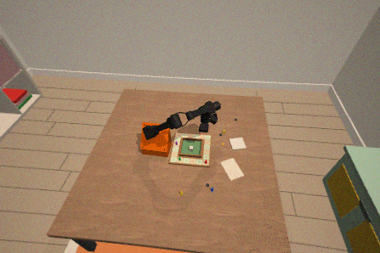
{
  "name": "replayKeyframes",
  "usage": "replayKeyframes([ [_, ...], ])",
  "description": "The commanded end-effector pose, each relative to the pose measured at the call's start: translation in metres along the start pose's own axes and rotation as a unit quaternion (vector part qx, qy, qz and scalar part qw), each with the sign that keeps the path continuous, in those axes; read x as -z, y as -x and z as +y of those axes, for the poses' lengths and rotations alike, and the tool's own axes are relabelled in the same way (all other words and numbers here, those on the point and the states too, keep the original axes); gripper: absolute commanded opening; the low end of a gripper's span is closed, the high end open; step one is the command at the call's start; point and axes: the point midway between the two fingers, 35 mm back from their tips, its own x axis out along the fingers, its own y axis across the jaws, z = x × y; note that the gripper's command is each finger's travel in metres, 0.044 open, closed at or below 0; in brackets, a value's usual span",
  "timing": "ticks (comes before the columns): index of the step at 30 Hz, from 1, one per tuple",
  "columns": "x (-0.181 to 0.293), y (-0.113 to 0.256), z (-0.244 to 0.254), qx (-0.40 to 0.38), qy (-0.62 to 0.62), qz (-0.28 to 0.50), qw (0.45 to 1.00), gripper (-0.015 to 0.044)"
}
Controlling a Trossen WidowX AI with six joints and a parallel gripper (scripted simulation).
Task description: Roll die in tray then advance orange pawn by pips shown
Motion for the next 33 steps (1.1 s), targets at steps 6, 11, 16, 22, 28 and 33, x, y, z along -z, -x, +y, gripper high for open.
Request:
replayKeyframes([
  [6, 0.031, -0.014, 0.014, -0.002, -0.001, 0.002, 1.0, 0.0],
  [11, 0.05, -0.022, 0.02, -0.002, -0.001, 0.003, 1.0, 0.0],
  [16, 0.07, -0.03, 0.025, -0.002, -0.001, 0.003, 1.0, 0.0],
  [22, 0.094, -0.04, 0.028, -0.002, 0.0, 0.003, 1.0, 0.0],
  [28, 0.118, -0.05, 0.028, -0.001, 0.0, 0.004, 1.0, 0.0],
  [33, 0.138, -0.058, 0.026, -0.001, 0.001, 0.004, 1.0, 0.0],
])
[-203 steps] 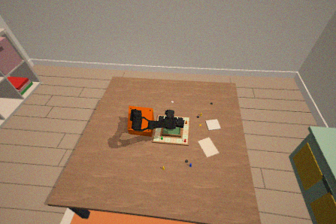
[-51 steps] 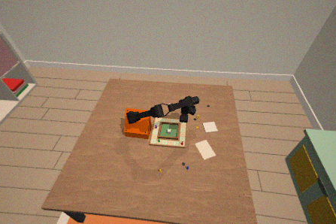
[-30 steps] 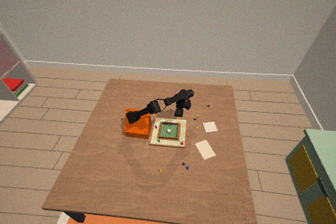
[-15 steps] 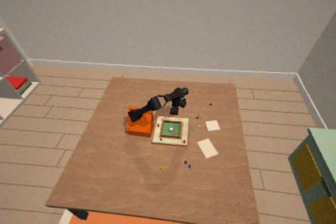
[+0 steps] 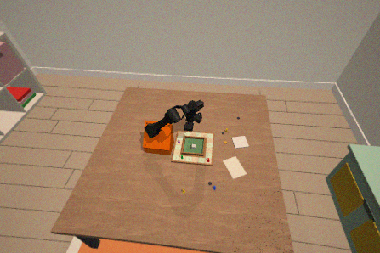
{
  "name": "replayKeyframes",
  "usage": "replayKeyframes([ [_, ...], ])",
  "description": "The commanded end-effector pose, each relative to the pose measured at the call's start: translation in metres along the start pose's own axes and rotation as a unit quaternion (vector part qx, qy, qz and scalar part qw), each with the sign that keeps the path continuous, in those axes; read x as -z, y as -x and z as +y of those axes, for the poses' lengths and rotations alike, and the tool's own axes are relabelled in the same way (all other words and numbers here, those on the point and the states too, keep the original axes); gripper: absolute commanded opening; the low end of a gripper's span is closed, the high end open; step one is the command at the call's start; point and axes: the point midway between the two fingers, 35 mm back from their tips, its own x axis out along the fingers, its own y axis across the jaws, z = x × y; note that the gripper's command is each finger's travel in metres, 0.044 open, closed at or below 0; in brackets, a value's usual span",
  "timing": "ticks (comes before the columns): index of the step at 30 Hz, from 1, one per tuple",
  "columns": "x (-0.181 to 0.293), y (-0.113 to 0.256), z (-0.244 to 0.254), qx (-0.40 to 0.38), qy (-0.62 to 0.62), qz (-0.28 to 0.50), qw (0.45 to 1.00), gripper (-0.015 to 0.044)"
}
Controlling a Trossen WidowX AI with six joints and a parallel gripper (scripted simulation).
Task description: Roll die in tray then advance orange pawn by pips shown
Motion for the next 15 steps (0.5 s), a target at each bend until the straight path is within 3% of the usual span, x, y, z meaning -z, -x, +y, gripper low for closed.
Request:
replayKeyframes([
  [1, 0.016, -0.007, -0.002, 0.0, -0.002, 0.003, 1.0, 0.0],
  [15, 0.031, -0.044, -0.005, 0.002, -0.003, 0.003, 1.0, 0.0],
])
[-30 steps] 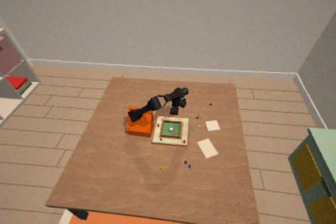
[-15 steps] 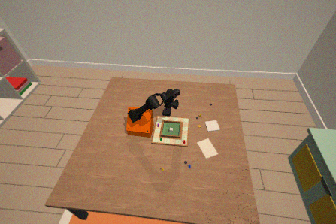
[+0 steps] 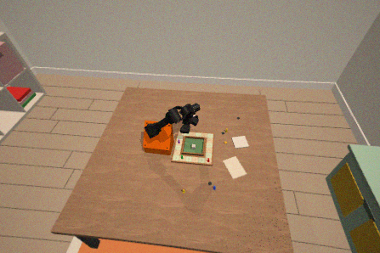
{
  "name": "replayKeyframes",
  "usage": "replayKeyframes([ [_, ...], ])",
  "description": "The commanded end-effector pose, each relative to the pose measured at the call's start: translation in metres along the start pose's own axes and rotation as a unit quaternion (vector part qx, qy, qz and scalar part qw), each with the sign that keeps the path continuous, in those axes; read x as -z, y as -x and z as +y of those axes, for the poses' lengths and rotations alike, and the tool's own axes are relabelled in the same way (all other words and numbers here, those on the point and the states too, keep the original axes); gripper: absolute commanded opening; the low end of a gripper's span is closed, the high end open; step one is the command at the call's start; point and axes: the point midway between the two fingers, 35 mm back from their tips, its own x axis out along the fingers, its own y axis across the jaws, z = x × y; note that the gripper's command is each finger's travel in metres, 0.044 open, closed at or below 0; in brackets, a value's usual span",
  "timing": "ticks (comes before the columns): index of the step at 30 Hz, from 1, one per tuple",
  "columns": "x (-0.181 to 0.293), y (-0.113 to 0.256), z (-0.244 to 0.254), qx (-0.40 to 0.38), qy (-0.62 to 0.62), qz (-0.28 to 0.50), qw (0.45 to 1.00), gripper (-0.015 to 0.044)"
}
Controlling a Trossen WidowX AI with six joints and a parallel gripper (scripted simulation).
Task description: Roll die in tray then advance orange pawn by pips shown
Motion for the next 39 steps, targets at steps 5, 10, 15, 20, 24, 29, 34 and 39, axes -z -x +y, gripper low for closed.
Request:
replayKeyframes([
  [5, 0.005, -0.019, -0.003, 0.007, 0.005, 0.006, 1.0, 0.0],
  [10, 0.005, -0.023, -0.004, 0.007, 0.005, 0.006, 1.0, 0.0],
  [15, 0.006, -0.03, -0.004, 0.007, 0.005, 0.006, 1.0, 0.0],
  [20, 0.003, -0.03, -0.003, 0.004, 0.001, 0.004, 1.0, 0.0026],
  [24, 0.003, -0.03, -0.003, 0.004, 0.001, 0.004, 1.0, 0.0131],
  [29, 0.003, -0.028, -0.002, 0.004, 0.001, 0.004, 1.0, 0.0262],
  [34, 0.002, 0.02, -0.001, 0.006, 0.005, 0.006, 1.0, 0.0394],
  [39, 0.003, 0.026, -0.007, 0.006, 0.007, 0.006, 1.0, 0.044],
])
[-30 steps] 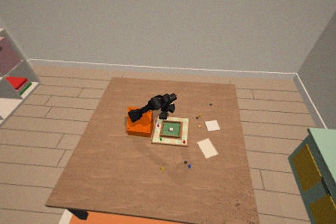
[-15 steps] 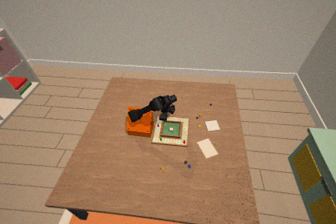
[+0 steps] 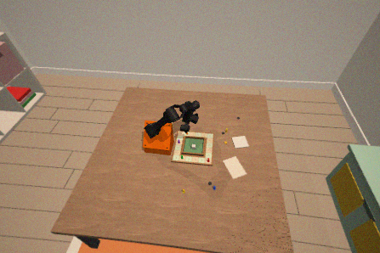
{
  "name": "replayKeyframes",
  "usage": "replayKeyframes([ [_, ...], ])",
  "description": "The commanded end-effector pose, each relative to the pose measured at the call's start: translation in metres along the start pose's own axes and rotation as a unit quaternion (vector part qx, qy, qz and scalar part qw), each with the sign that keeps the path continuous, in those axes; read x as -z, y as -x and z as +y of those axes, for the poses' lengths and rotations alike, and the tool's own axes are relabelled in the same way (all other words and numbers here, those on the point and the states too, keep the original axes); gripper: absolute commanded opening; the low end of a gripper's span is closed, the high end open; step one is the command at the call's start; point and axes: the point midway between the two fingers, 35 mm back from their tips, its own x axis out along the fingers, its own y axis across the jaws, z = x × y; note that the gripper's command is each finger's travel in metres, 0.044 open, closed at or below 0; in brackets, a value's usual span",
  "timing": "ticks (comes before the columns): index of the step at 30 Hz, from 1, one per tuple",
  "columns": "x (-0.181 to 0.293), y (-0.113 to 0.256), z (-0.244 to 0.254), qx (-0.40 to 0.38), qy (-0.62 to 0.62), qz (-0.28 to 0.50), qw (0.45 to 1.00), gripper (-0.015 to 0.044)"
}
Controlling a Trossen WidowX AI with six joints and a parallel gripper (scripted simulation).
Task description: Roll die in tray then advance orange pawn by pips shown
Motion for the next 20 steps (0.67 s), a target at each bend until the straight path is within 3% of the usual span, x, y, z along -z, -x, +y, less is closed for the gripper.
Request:
replayKeyframes([
  [1, 0.004, 0.012, -0.014, 0.003, 0.002, 0.008, 1.0, 0.044],
  [12, 0.034, 0.074, -0.108, 0.005, 0.025, 0.009, 1.0, 0.044],
  [20, 0.028, 0.072, -0.1, 0.002, 0.018, 0.005, 1.0, 0.044],
])
